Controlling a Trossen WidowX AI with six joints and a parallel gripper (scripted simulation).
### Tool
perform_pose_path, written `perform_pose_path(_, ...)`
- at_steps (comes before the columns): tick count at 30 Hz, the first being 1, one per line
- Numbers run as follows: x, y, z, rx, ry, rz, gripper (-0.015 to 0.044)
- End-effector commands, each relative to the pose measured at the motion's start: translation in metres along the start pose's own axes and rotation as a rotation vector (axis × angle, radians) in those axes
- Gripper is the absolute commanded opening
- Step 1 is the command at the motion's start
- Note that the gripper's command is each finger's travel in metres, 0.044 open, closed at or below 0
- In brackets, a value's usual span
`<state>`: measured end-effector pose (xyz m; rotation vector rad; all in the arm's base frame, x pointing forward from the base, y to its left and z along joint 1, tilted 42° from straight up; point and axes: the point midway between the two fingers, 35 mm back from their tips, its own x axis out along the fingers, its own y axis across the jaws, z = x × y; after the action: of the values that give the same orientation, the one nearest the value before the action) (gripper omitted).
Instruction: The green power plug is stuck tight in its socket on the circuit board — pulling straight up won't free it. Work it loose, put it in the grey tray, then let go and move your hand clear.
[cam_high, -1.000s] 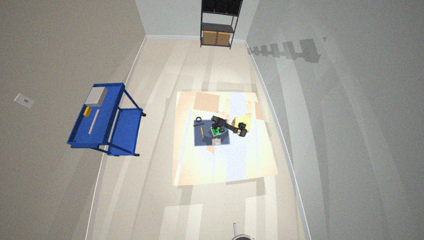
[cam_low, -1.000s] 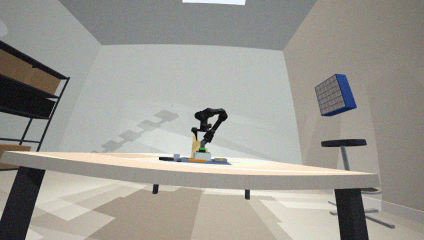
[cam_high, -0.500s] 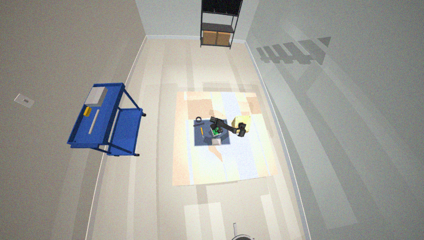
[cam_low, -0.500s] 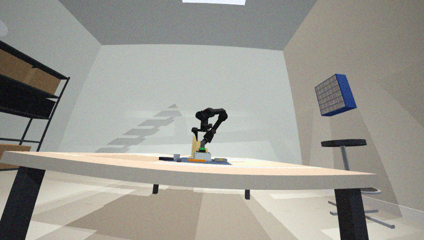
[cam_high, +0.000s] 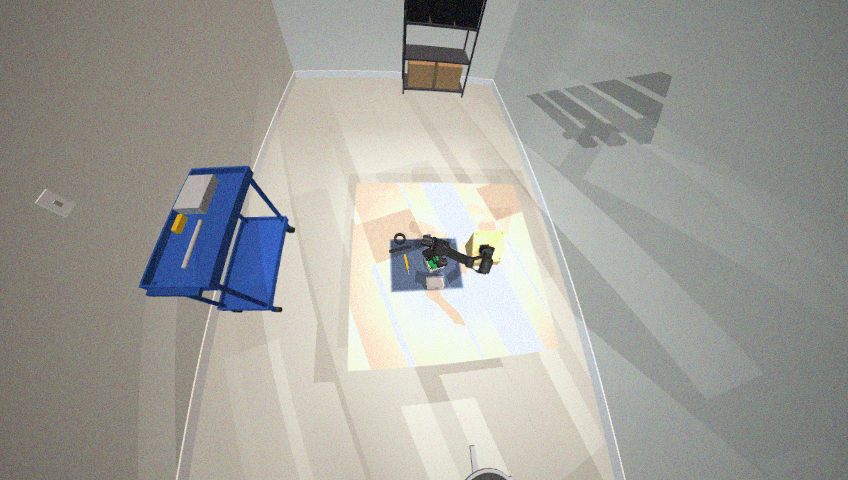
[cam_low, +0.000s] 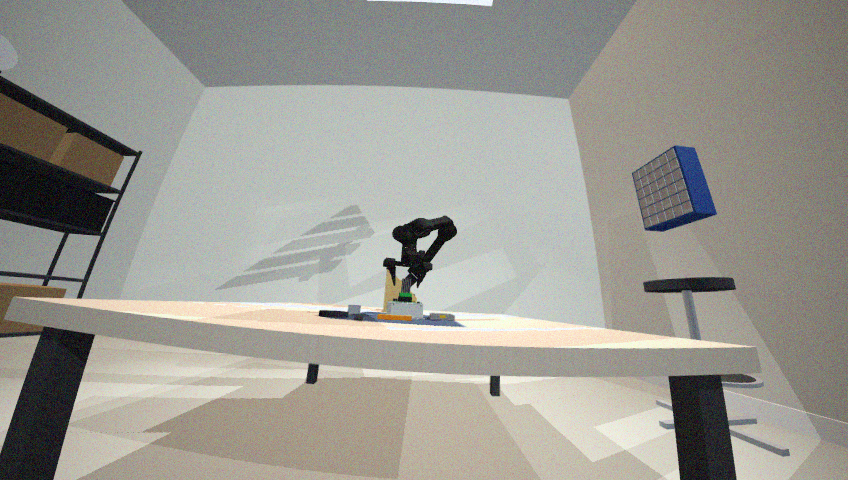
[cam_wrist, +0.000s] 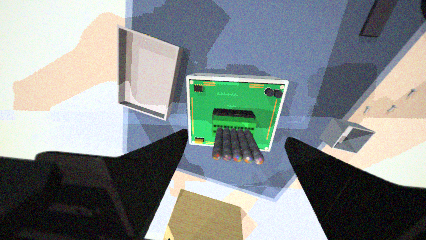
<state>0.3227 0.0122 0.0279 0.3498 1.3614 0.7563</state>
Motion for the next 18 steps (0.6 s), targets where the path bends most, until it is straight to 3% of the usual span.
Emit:
perform_pose_path(1, 0.0045, 0.0001, -0.0015, 0.009, 0.002, 0.005, 0.0430)
perform_pose_path(4, 0.0045, 0.0001, -0.0015, 0.009, 0.002, 0.005, 0.0430)
perform_pose_path(18, 0.0045, 0.0001, -0.0015, 0.009, 0.002, 0.005, 0.0062)
